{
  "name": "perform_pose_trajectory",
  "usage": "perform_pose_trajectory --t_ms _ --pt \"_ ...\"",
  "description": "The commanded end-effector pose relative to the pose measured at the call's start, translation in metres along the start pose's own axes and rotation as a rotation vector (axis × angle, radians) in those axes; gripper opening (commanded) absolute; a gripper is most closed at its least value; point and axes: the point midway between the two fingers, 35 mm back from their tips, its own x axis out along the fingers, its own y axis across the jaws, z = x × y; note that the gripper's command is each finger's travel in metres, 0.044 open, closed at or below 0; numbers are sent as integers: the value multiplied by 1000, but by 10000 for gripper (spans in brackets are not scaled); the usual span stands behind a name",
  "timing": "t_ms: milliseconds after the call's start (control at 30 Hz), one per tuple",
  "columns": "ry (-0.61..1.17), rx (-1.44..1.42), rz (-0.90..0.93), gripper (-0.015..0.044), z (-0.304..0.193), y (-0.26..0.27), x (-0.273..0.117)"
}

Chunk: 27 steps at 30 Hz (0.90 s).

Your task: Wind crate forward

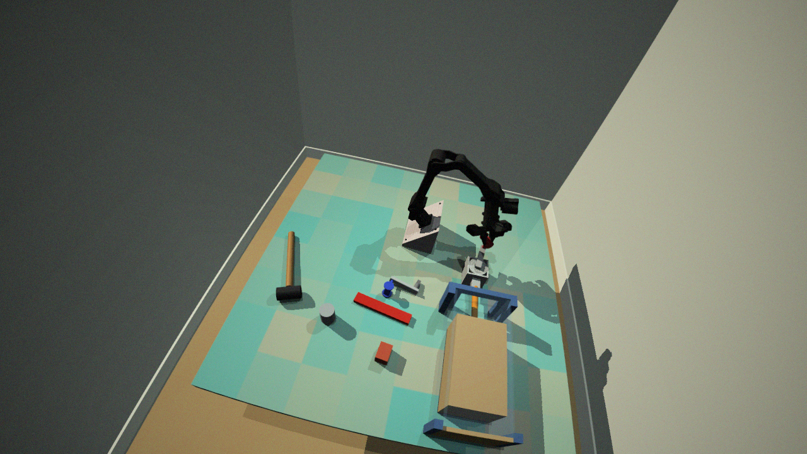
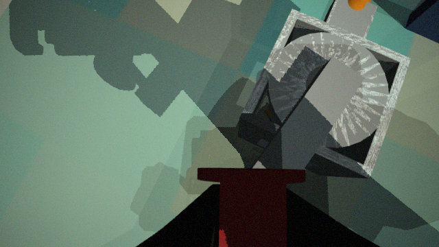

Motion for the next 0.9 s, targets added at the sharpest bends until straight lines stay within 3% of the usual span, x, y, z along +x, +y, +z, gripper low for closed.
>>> perform_pose_trajectory --t_ms 0,867 --pt "17 -13 -21 0 -9 -12 -1" --pt "19 -14 -25 0 -18 -57 -6"
